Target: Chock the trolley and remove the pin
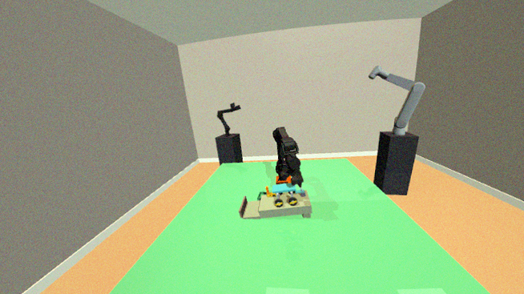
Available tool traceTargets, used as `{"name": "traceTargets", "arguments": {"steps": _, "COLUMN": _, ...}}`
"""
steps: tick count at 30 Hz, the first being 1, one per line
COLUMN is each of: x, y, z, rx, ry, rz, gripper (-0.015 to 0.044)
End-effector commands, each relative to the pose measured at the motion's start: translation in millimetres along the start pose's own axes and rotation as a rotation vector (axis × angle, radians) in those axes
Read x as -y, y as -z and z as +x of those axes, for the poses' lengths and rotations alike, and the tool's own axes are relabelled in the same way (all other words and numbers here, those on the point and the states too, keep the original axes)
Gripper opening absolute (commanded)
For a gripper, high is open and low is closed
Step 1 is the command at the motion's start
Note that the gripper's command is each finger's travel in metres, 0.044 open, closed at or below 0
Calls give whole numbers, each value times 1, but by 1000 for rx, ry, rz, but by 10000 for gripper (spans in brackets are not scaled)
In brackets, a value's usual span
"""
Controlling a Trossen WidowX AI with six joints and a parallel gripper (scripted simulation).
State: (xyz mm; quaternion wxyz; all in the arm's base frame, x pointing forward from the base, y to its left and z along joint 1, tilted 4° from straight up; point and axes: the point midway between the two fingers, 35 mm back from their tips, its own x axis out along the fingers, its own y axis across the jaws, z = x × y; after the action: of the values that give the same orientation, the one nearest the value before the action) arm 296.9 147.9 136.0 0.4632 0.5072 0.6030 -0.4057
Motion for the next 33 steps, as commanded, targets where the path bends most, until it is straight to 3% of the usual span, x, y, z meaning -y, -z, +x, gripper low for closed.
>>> {"name": "traceTargets", "arguments": {"steps": 1, "x": 0, "y": 1, "z": -5, "rx": -6, "ry": -5, "rz": -5, "gripper": 0}}
{"name": "traceTargets", "arguments": {"steps": 33, "x": -1, "y": 7, "z": -27, "rx": -5, "ry": -5, "rz": -5, "gripper": 0}}
